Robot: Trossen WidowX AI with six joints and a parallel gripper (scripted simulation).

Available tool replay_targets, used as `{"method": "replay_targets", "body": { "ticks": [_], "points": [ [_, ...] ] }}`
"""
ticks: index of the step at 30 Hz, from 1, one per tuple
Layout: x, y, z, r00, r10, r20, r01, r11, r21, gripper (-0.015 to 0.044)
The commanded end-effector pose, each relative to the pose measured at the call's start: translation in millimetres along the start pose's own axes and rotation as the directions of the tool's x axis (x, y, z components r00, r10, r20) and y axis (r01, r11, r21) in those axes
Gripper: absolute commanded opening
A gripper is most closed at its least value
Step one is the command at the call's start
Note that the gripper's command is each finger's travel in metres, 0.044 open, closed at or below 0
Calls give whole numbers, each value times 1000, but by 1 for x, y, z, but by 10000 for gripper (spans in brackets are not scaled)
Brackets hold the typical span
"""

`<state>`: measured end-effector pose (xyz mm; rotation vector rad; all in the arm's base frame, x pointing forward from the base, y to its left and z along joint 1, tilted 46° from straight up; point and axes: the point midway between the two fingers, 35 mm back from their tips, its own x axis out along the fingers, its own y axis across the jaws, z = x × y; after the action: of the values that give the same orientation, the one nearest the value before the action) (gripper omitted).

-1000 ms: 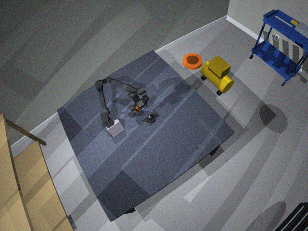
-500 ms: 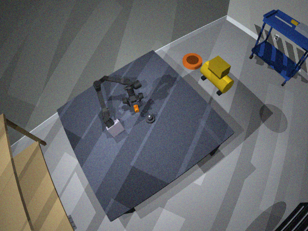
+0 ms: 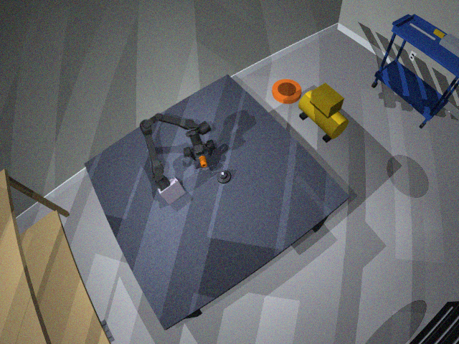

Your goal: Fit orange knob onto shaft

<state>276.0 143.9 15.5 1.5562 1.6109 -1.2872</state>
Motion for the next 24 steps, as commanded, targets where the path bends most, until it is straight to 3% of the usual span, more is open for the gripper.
{"method": "replay_targets", "body": {
  "ticks": [1,21,24],
  "points": [
    [9,-1,-1,1000,-11,1,11,1000,9,440],
    [37,-3,-11,1000,-13,0,13,1000,9,440],
    [37,-3,-11,1000,-13,0,13,1000,9,361]
  ]
}}
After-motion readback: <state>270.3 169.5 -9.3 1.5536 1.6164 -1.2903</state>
